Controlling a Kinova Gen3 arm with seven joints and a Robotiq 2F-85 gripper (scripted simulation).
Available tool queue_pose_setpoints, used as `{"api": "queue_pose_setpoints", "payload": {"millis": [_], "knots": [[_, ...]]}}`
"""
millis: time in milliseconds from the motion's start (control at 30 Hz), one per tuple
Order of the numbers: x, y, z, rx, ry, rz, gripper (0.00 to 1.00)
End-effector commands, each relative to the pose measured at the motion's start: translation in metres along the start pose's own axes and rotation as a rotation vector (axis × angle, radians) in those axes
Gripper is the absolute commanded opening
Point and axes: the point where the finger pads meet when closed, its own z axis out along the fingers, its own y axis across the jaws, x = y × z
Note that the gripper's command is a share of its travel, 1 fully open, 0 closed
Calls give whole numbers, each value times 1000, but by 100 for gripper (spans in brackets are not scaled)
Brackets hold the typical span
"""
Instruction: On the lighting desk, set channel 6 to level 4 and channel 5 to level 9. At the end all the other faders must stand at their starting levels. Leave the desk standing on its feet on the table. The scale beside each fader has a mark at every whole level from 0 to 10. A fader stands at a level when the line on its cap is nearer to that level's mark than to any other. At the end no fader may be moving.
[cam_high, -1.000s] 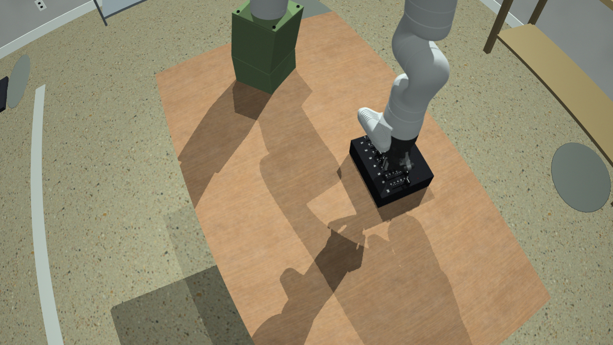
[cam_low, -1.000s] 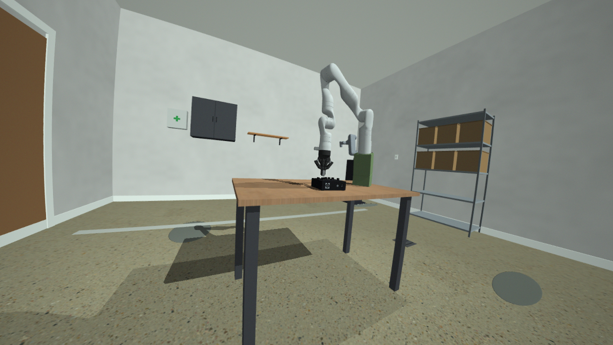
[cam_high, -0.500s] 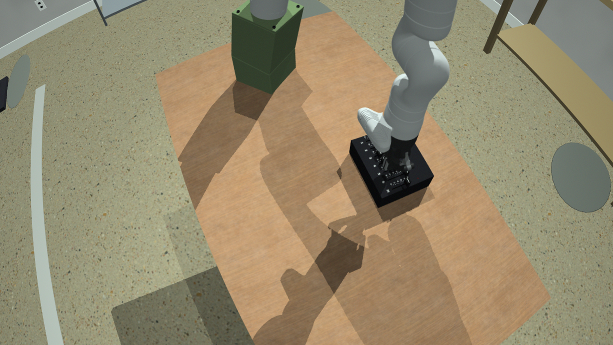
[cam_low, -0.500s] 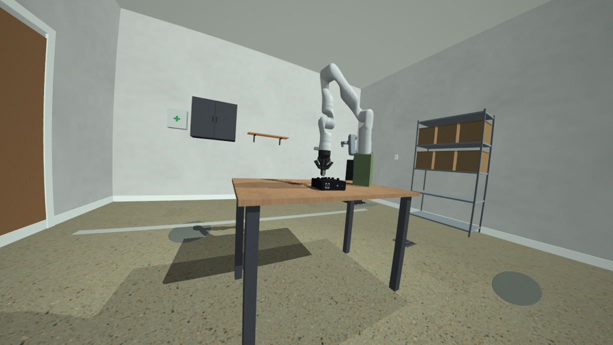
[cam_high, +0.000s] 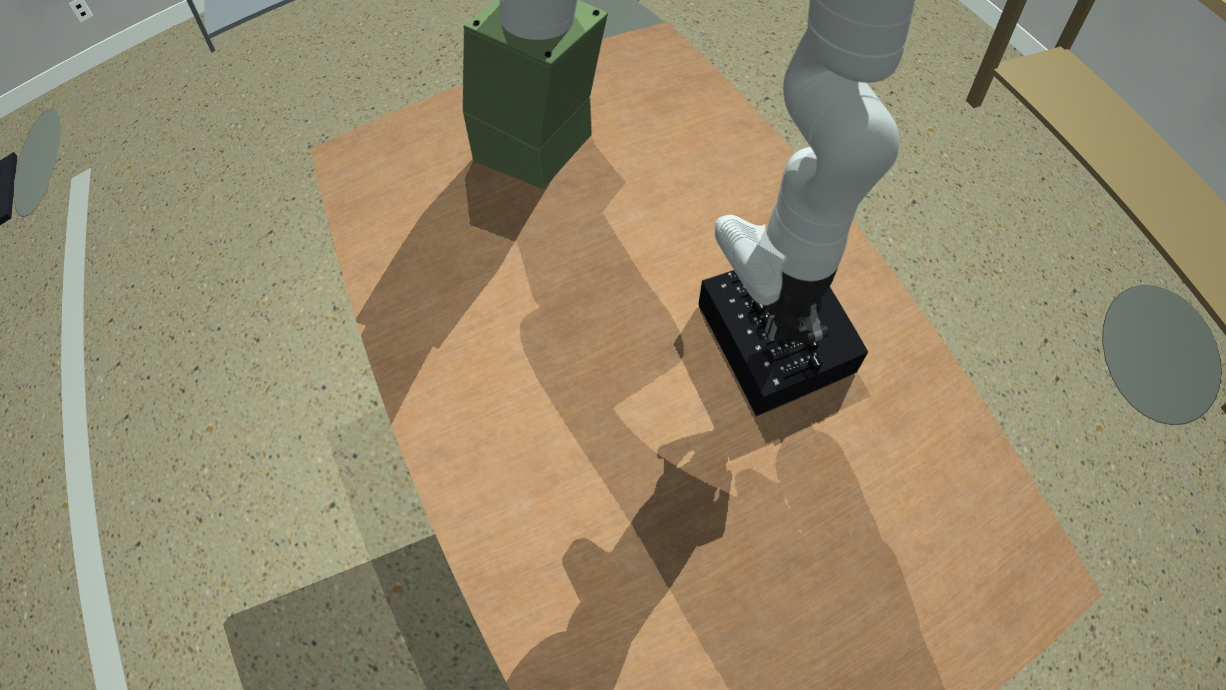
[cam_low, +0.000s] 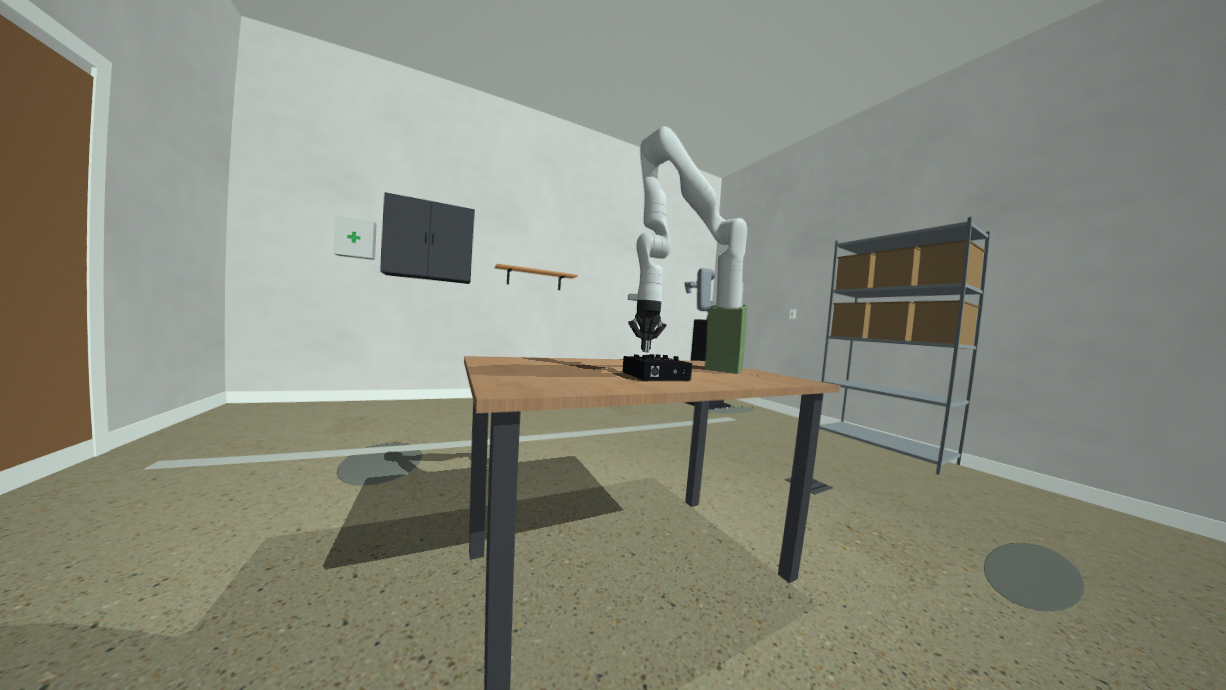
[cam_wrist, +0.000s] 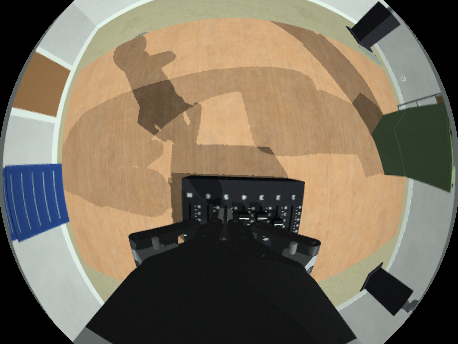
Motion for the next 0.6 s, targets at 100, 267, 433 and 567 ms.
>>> {"api": "queue_pose_setpoints", "payload": {"millis": [100, 267, 433, 567], "knots": [[0, -1, -1, 1, 0, 0, 0], [0, -1, -1, 1, 0, 0, 0], [0, -1, 0, 1, 0, 0, 0], [0, -1, 1, 1, 0, 0, 0]]}}
